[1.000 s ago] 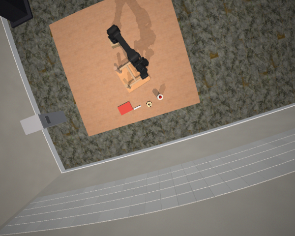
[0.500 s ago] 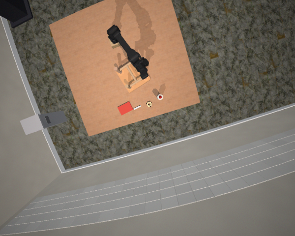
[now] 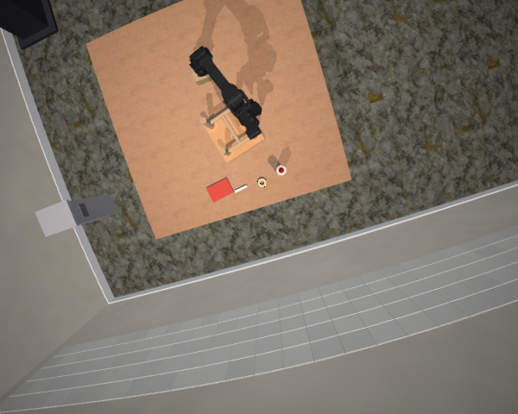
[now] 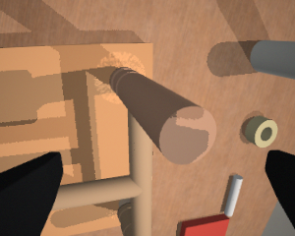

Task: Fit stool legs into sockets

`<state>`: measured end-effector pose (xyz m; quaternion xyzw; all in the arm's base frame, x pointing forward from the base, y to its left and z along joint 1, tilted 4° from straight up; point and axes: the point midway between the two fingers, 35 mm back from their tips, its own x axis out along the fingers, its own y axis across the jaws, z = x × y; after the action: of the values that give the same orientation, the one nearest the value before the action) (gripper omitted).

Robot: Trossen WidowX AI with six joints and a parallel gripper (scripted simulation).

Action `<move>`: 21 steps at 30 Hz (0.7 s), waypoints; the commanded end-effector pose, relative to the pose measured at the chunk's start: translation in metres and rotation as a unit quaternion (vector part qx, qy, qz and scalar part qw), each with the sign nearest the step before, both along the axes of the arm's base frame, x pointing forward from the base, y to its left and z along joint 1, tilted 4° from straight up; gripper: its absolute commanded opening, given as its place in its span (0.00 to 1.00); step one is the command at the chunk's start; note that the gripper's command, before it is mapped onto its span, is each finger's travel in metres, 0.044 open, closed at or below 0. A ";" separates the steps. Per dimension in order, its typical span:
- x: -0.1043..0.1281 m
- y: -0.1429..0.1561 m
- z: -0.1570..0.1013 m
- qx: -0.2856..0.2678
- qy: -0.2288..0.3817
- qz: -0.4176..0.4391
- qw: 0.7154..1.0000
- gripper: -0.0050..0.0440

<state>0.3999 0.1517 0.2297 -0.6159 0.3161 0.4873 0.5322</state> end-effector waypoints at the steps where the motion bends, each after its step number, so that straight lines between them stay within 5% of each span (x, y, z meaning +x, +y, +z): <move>1: 0.001 0.000 0.001 -0.002 0.006 0.002 1.000 1.00; 9: -0.002 -0.001 0.019 0.000 0.000 -0.001 1.000 1.00; 21: -0.001 -0.001 0.023 -0.001 0.002 0.000 1.000 0.51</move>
<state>0.3975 0.1500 0.2549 -0.6158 0.3162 0.4866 0.5329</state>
